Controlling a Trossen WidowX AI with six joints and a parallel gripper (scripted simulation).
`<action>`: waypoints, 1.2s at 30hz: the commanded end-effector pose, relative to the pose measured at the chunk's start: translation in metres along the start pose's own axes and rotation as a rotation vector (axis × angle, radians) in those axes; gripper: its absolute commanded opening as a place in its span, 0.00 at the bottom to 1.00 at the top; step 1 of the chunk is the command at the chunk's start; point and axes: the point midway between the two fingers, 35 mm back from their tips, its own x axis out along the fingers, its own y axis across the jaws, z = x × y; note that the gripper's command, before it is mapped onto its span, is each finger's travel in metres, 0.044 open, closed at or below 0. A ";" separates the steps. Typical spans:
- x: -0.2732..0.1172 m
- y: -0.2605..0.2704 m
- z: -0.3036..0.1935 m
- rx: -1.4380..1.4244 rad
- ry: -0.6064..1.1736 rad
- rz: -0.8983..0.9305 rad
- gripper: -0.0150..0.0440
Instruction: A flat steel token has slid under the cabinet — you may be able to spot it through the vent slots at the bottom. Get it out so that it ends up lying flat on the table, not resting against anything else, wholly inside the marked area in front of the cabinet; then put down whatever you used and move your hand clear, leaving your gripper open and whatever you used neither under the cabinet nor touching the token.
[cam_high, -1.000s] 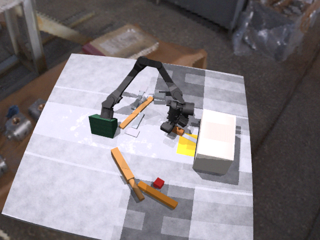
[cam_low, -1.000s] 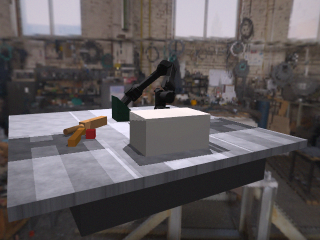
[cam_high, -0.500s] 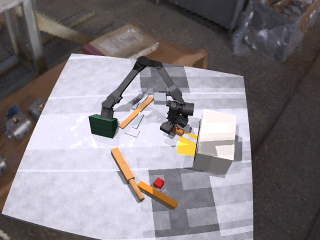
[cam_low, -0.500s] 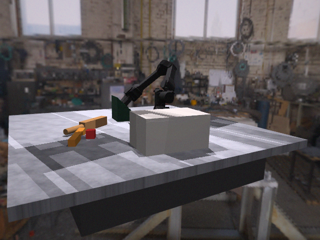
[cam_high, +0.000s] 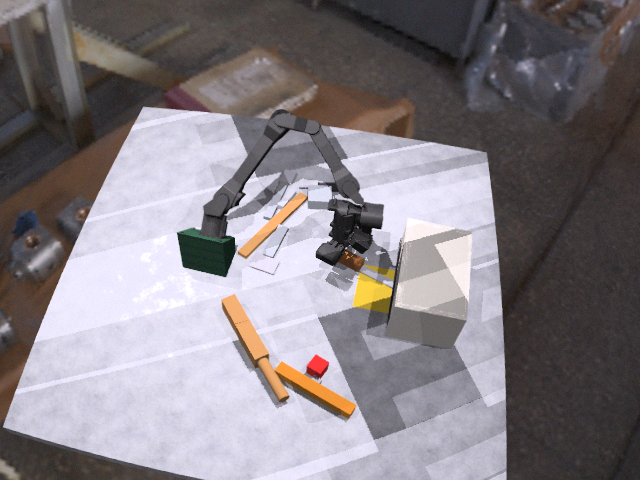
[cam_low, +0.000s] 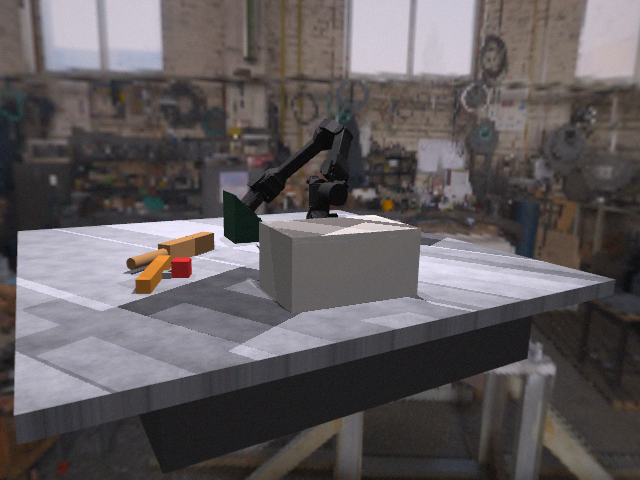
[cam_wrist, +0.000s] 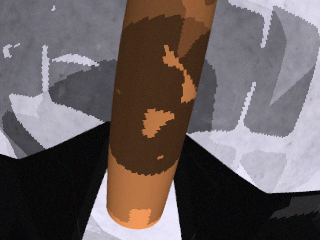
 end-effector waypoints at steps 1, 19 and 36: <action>0.001 -0.001 -0.008 0.009 0.006 -0.003 0.25; 0.001 0.001 -0.029 0.010 0.007 -0.003 0.25; 0.001 0.002 -0.050 0.011 0.008 -0.003 0.25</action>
